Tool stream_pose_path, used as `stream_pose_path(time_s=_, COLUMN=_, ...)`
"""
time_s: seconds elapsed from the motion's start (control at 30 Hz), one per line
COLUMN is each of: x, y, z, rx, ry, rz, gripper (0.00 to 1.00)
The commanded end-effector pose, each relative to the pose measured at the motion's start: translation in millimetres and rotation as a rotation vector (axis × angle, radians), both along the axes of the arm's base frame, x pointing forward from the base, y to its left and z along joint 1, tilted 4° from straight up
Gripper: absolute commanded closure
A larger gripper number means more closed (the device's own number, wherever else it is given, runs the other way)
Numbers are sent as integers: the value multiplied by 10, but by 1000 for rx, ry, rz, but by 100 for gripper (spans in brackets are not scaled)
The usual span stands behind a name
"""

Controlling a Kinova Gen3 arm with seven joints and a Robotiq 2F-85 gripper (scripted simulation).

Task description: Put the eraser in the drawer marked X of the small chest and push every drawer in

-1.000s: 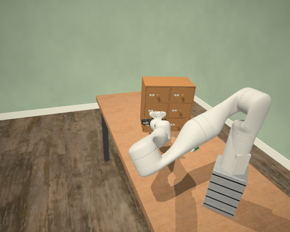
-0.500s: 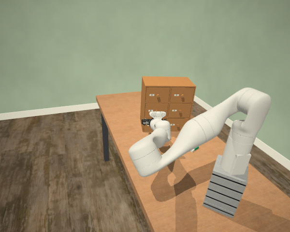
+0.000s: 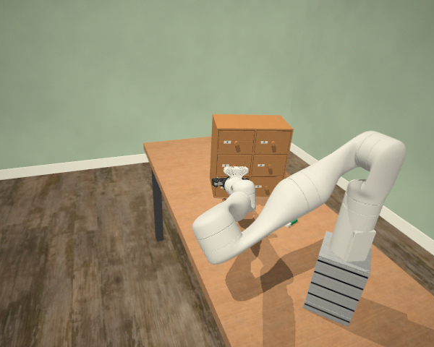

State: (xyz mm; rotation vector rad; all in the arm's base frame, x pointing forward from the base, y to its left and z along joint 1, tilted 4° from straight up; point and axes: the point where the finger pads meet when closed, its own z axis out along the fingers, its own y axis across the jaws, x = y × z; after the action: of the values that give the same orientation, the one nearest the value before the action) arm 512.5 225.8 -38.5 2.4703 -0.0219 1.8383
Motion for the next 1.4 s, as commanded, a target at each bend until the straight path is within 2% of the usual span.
stream_pose_path(time_s=0.0, x=1, y=3, z=8, rx=1, ry=-1, rz=0, gripper=0)
stream_pose_path(time_s=0.73, x=-11, y=5, z=22, rx=2, ry=18, rz=-1, gripper=0)
stream_pose_path(time_s=1.37, x=-72, y=10, z=89, rx=6, ry=104, rz=-4, gripper=0)
